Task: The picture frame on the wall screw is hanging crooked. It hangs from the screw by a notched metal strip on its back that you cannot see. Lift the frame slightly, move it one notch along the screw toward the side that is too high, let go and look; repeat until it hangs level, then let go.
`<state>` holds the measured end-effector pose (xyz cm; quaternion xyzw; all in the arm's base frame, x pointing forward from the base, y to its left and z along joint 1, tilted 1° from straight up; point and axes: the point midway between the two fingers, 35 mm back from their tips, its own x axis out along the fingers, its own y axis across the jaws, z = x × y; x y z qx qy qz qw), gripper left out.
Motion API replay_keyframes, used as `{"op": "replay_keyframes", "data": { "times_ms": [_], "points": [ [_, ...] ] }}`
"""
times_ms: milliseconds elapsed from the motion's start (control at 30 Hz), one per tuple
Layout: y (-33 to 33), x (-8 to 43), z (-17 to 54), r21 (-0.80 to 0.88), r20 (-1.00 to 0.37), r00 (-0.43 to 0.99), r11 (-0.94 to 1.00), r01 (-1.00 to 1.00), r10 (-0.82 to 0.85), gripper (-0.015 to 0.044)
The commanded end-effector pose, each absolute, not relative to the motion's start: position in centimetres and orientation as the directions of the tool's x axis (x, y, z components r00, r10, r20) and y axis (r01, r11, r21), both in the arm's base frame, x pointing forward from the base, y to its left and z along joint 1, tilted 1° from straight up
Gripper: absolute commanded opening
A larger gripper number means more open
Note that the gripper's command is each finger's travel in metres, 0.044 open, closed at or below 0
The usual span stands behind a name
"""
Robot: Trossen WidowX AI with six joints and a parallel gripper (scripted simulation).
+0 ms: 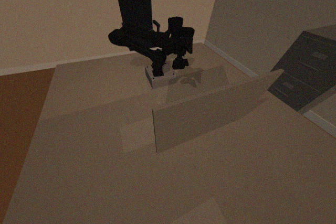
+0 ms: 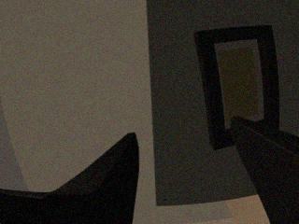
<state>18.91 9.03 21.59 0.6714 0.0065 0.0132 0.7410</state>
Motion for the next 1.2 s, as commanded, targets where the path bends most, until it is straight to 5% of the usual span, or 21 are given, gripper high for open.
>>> {"op": "replay_keyframes", "data": {
  "times_ms": [0,1167],
  "points": [
    [10.23,17.24,19.39,0.99,-0.002,0.992,0.138,-0.016,0.124,0.026],
    [10.48,16.9,18.98,0.99,-0.003,0.989,0.143,-0.018,0.145,0.026]
  ]
}}
